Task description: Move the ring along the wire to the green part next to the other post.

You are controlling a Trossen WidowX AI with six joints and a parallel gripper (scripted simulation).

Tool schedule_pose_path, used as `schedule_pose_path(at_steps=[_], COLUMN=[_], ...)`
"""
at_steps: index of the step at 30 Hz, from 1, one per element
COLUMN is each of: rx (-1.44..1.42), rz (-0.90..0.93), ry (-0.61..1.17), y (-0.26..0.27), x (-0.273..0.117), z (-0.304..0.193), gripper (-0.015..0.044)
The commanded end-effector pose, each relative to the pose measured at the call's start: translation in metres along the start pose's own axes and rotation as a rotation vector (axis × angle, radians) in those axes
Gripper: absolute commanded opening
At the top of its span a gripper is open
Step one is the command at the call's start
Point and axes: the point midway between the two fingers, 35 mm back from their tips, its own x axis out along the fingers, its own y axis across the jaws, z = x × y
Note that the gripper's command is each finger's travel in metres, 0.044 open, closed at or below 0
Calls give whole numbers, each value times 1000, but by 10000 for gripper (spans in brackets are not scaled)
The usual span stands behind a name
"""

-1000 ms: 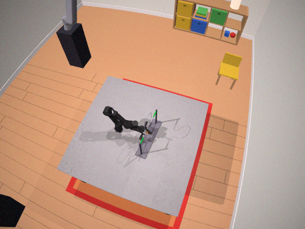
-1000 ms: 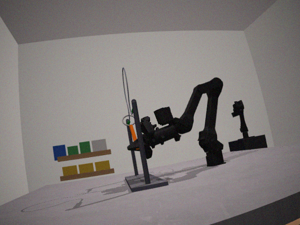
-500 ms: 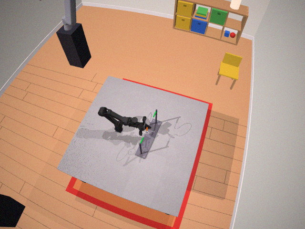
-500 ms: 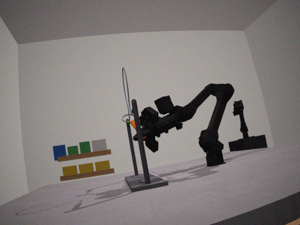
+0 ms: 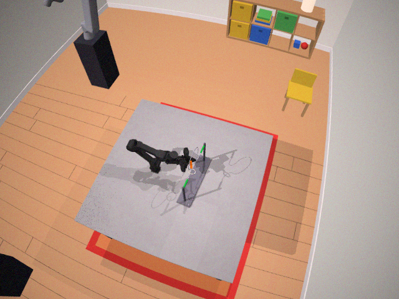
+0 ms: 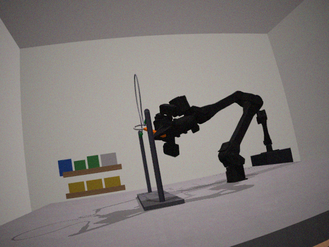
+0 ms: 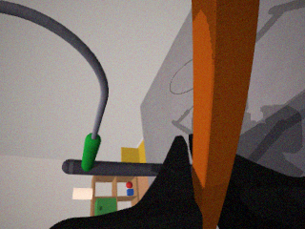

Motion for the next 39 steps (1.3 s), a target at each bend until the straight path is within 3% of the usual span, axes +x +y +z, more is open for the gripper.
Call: schedule_pose_path(at_steps=[1, 39], rx=[59, 546], rz=[51, 395], ry=[47, 90], y=[16, 102], x=[-9, -36], z=[0, 28], gripper=[-150, -150])
